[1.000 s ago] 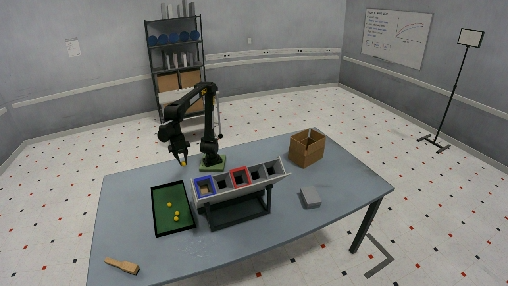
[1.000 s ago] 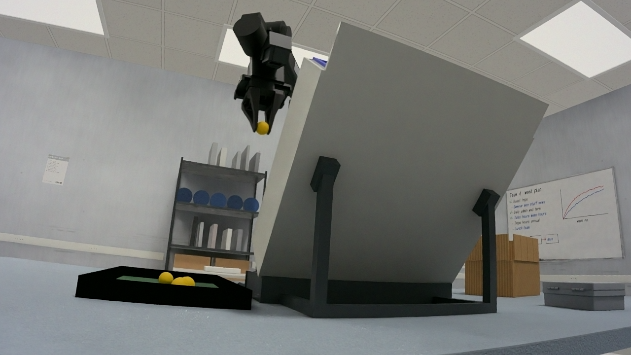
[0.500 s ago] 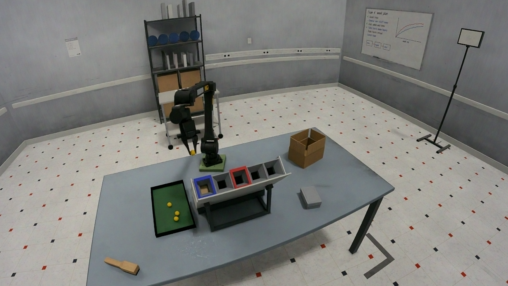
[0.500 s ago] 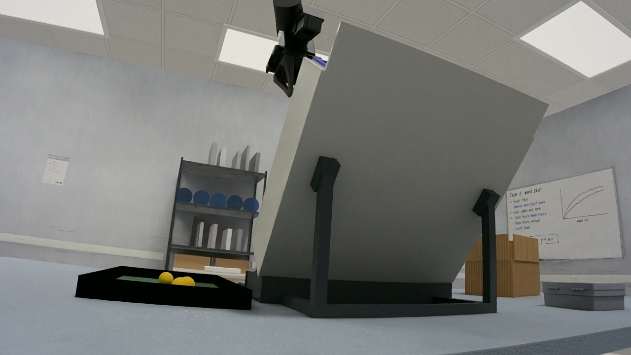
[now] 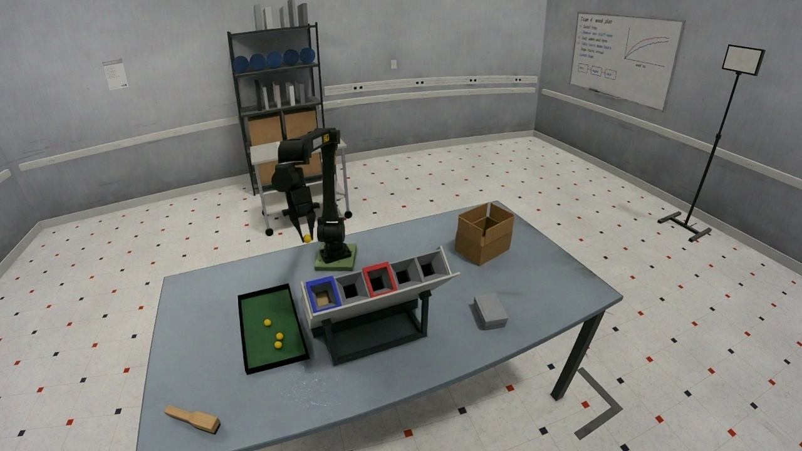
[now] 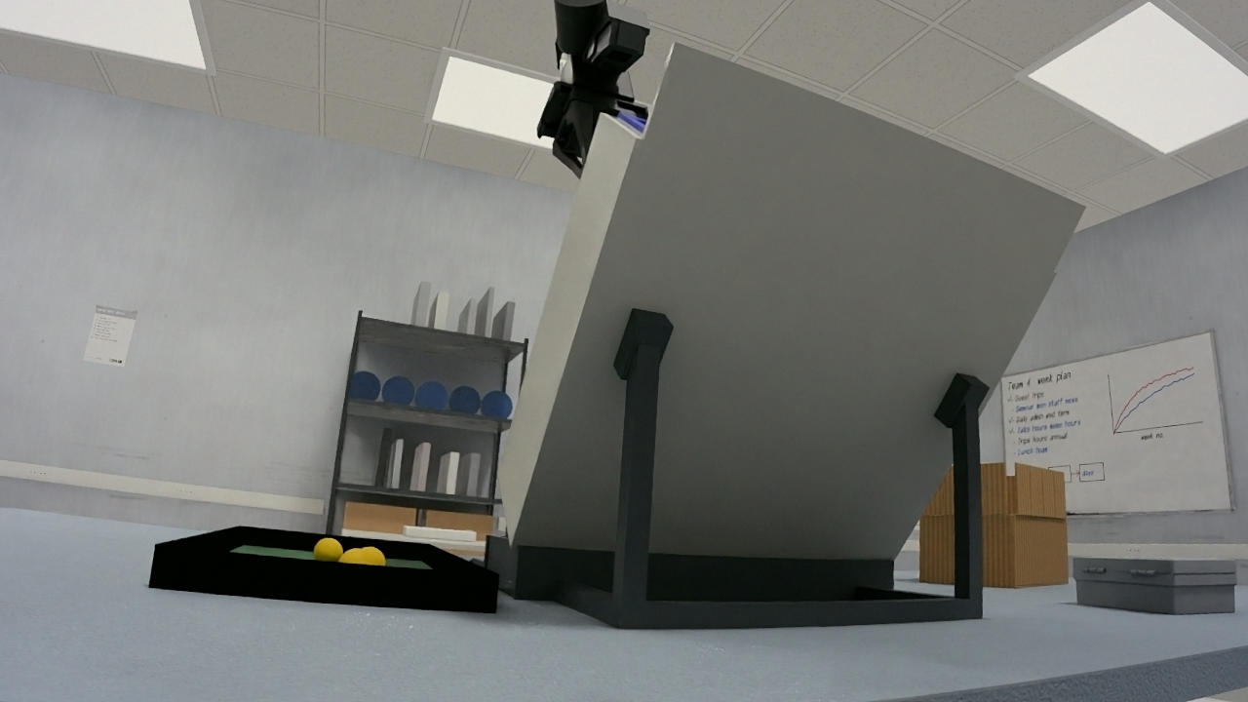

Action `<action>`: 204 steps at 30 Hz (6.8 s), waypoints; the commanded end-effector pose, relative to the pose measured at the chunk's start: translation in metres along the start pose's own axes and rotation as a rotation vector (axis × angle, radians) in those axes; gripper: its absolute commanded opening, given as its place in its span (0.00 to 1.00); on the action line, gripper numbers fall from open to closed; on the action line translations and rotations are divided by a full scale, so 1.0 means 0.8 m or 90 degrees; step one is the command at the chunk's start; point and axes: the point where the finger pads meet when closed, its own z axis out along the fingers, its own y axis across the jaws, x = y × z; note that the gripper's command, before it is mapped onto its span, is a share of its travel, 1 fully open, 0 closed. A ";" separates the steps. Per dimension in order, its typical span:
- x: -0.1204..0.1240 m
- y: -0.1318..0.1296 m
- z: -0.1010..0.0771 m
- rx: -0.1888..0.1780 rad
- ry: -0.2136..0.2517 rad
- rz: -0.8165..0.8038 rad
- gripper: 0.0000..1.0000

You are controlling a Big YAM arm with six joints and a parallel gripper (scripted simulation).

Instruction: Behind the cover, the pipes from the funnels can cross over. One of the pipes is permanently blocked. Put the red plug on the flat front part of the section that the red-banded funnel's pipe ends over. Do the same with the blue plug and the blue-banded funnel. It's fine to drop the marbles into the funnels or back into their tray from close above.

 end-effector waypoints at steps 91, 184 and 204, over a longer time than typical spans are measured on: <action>-0.214 -0.005 0.040 0.015 -0.038 -0.001 0.00; -0.231 -0.003 0.040 0.018 -0.046 -0.001 0.00; -0.240 -0.004 0.036 0.017 -0.040 -0.001 0.00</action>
